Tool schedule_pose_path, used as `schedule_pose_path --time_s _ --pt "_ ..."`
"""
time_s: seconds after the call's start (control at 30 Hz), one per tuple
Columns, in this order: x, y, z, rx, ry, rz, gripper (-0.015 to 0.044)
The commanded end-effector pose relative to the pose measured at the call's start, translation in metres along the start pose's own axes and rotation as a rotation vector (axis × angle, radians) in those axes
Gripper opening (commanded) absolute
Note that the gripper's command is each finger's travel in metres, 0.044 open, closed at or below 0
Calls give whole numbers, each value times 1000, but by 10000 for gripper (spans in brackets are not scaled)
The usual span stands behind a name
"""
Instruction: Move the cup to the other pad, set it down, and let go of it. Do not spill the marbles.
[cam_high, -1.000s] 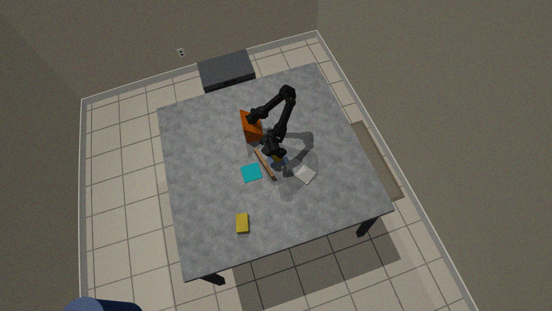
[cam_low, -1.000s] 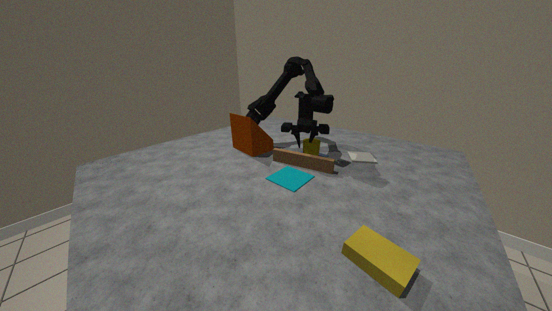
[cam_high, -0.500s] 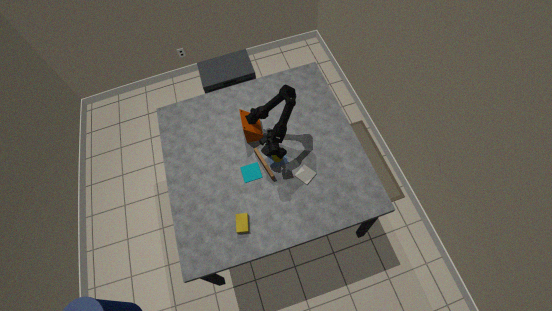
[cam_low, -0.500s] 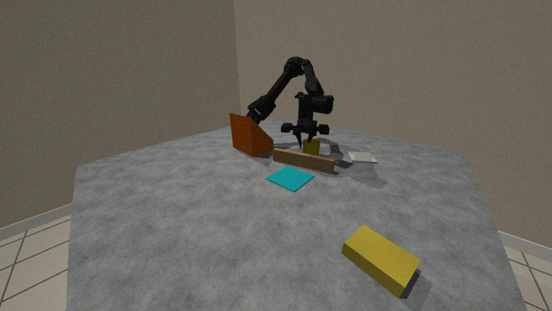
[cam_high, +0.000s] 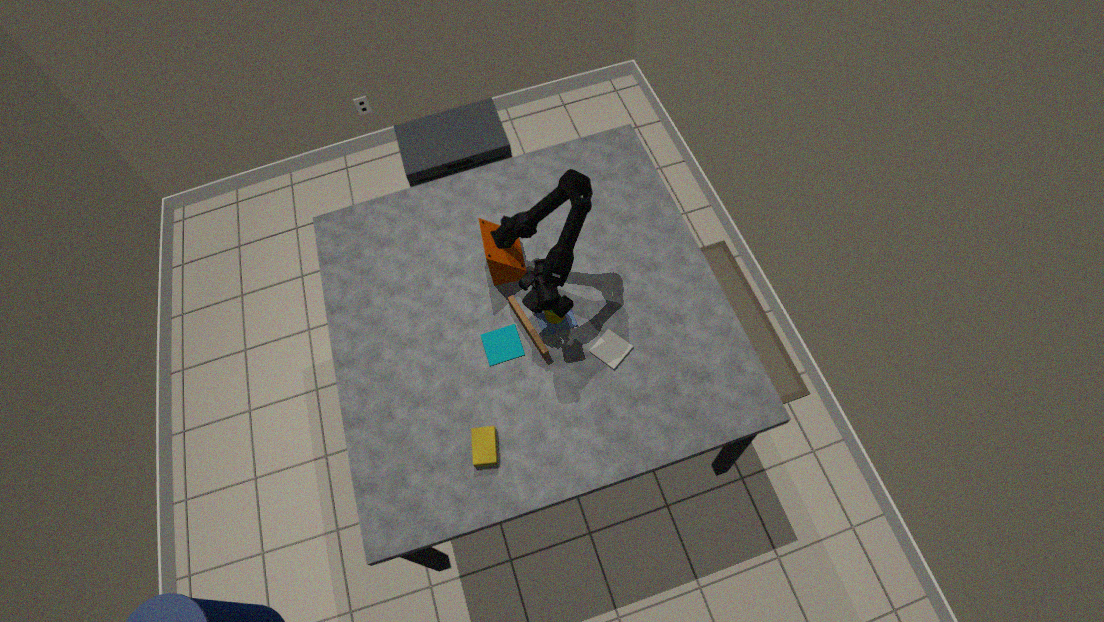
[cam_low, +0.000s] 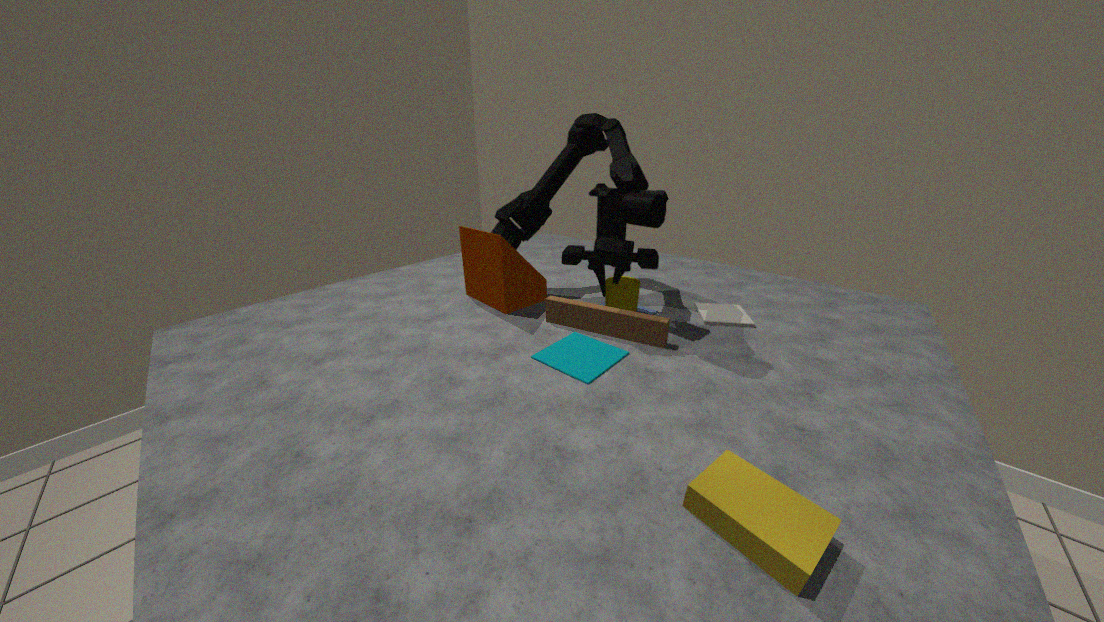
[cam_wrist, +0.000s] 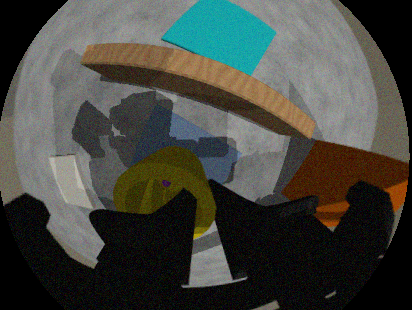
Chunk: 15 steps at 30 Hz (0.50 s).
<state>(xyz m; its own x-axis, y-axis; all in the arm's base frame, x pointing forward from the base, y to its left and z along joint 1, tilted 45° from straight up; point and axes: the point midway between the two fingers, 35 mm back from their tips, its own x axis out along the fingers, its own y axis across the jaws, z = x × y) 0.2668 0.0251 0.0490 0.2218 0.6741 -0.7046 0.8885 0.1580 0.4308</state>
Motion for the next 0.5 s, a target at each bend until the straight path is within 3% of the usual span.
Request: schedule_pose_path --time_s 0.0,0.47 --pt "-5 0 1 -3 -2 0 0" --pt "-50 1 5 0 -4 -4 0"
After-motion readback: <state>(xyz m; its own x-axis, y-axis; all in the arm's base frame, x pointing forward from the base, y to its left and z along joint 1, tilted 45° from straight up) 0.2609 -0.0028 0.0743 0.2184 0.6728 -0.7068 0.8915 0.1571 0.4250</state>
